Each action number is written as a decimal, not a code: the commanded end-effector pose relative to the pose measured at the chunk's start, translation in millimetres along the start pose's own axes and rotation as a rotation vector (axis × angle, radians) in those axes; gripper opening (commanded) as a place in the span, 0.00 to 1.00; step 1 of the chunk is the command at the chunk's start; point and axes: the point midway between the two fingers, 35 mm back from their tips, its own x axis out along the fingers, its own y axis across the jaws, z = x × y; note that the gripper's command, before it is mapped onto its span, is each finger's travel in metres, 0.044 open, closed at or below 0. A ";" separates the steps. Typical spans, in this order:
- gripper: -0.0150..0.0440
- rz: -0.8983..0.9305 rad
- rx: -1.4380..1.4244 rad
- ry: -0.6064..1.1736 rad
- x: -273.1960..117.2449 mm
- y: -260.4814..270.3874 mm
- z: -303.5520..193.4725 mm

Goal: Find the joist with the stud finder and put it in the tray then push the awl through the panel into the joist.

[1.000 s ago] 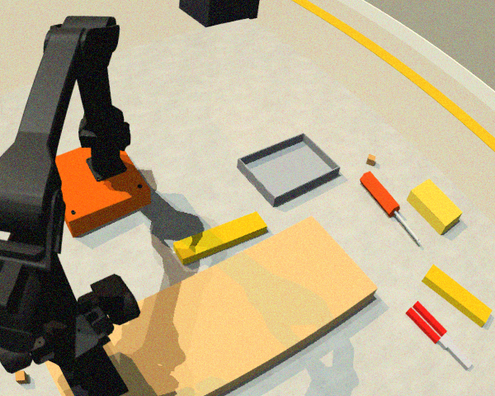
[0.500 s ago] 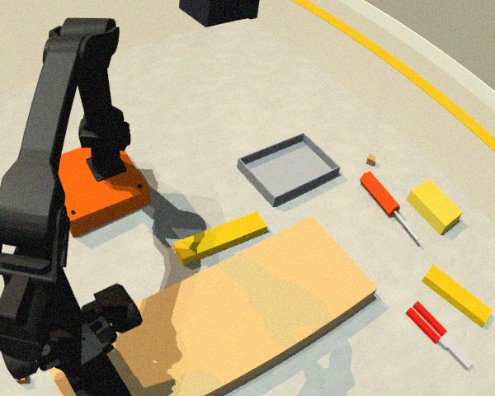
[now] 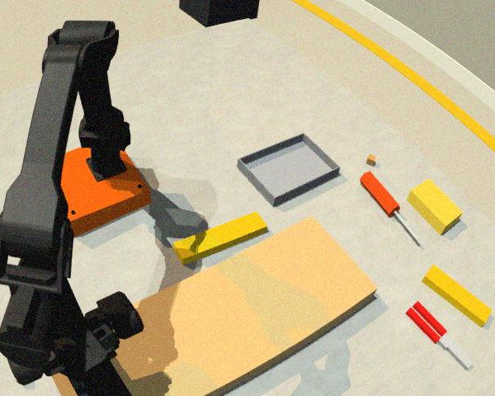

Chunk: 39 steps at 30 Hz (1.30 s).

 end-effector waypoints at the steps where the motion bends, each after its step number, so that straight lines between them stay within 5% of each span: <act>1: 0.25 0.000 0.002 -0.003 5.5 0.6 -1.7; 39: 0.25 0.012 0.006 -0.003 6.1 129.3 -0.6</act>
